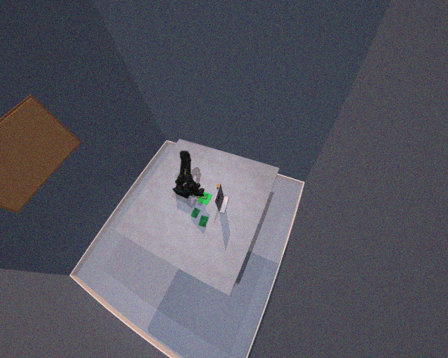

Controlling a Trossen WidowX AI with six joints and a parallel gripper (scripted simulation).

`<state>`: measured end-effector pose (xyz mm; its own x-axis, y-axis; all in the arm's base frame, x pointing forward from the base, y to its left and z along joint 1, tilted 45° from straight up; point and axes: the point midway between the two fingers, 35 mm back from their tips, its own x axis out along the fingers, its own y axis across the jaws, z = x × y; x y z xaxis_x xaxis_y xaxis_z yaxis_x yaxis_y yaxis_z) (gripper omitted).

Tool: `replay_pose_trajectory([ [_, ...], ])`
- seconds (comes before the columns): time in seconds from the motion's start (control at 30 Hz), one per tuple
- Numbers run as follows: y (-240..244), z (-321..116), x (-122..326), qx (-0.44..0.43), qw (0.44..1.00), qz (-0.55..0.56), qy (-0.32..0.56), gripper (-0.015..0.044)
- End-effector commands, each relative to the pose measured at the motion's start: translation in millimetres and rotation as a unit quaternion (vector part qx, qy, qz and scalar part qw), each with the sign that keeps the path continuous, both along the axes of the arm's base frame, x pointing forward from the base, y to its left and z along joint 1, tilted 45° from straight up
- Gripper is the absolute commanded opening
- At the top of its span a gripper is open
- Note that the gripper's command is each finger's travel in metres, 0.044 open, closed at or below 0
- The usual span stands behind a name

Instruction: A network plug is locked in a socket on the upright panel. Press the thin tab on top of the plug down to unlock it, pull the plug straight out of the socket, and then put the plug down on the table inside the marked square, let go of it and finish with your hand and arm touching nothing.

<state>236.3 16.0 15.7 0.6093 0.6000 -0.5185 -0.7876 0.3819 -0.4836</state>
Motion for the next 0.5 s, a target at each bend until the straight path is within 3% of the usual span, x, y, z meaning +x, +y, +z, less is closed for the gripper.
replay_pose_trajectory([
  [0.0,-3,4,1,-0.003,1.000,0.001,-0.006,0.0156],
  [0.47,-14,10,2,-0.007,1.000,0.002,-0.002,0.0156],
])
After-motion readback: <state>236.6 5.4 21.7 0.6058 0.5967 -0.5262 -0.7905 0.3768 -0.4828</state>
